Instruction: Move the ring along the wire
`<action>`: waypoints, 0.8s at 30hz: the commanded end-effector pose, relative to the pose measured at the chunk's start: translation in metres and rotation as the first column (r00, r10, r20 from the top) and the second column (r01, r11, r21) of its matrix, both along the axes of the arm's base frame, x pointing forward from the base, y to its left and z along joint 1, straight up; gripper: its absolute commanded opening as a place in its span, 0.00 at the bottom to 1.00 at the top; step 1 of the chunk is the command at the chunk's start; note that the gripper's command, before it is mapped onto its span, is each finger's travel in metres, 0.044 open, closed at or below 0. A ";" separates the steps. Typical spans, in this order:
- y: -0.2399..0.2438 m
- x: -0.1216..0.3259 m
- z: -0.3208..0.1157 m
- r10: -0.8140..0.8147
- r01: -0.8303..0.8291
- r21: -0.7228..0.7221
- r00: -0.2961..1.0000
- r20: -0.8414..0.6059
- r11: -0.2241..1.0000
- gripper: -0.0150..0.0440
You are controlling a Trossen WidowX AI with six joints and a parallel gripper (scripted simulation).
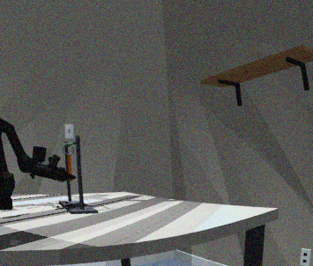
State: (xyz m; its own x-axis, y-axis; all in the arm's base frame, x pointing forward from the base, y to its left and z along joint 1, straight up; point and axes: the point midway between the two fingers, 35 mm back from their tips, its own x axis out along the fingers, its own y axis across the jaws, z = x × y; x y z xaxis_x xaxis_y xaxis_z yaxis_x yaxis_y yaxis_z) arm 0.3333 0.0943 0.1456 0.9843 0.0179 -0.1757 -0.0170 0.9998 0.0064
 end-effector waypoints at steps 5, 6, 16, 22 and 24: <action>-0.001 -0.019 0.003 -0.007 0.007 0.004 1.000 -0.003 1.000 0.53; -0.001 -0.021 0.003 -0.008 0.008 0.004 1.000 -0.003 1.000 0.53; -0.003 -0.041 0.005 -0.010 0.010 0.005 1.000 -0.005 1.000 0.53; -0.003 -0.041 0.005 -0.010 0.010 0.005 1.000 -0.005 1.000 0.53; -0.003 -0.041 0.005 -0.010 0.010 0.005 1.000 -0.005 1.000 0.53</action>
State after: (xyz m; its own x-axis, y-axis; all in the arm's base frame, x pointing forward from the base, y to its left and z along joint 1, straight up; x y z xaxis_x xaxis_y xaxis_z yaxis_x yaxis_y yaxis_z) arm 0.2931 0.0927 0.1507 0.9837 0.0147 -0.1795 -0.0133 0.9999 0.0090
